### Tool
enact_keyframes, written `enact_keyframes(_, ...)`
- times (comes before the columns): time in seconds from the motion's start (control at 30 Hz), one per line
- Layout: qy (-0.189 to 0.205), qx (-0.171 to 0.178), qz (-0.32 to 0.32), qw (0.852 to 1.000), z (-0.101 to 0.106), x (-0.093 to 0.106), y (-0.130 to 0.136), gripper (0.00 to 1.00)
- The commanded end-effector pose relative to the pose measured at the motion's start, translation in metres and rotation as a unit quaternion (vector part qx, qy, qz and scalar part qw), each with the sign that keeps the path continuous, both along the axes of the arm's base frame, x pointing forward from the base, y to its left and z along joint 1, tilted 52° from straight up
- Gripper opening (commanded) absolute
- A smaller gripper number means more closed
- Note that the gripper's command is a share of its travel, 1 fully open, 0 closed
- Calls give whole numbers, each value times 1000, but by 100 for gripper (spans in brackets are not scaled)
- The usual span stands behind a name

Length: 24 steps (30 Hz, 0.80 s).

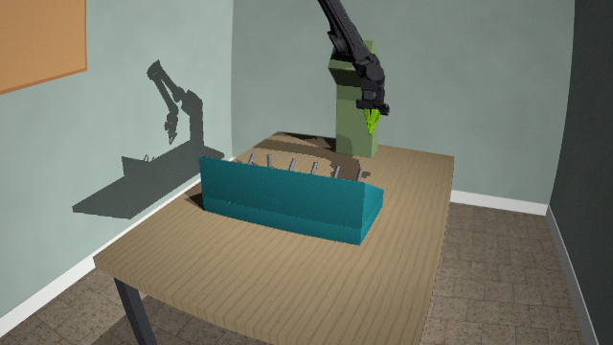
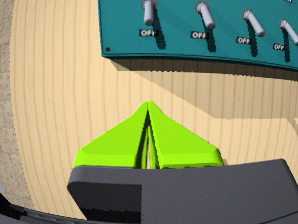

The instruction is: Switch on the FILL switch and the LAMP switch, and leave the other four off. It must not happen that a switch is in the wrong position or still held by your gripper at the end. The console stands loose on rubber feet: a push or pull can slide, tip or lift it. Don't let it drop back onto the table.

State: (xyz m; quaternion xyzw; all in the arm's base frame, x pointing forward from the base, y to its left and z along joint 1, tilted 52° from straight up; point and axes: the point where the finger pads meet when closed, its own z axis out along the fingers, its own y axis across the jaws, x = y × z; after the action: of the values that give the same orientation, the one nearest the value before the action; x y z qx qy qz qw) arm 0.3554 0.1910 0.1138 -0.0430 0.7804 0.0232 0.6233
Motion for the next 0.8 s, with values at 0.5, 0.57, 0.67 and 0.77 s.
enact_keyframes(0.5,-8,19,-1,1000,7,-2,0,0)
enact_keyframes(0.57,-8,19,-1,1000,7,-2,0,0)
enact_keyframes(0.67,-8,19,-1,1000,7,-2,0,0)
enact_keyframes(0.77,-8,19,-1,1000,7,-2,0,0)
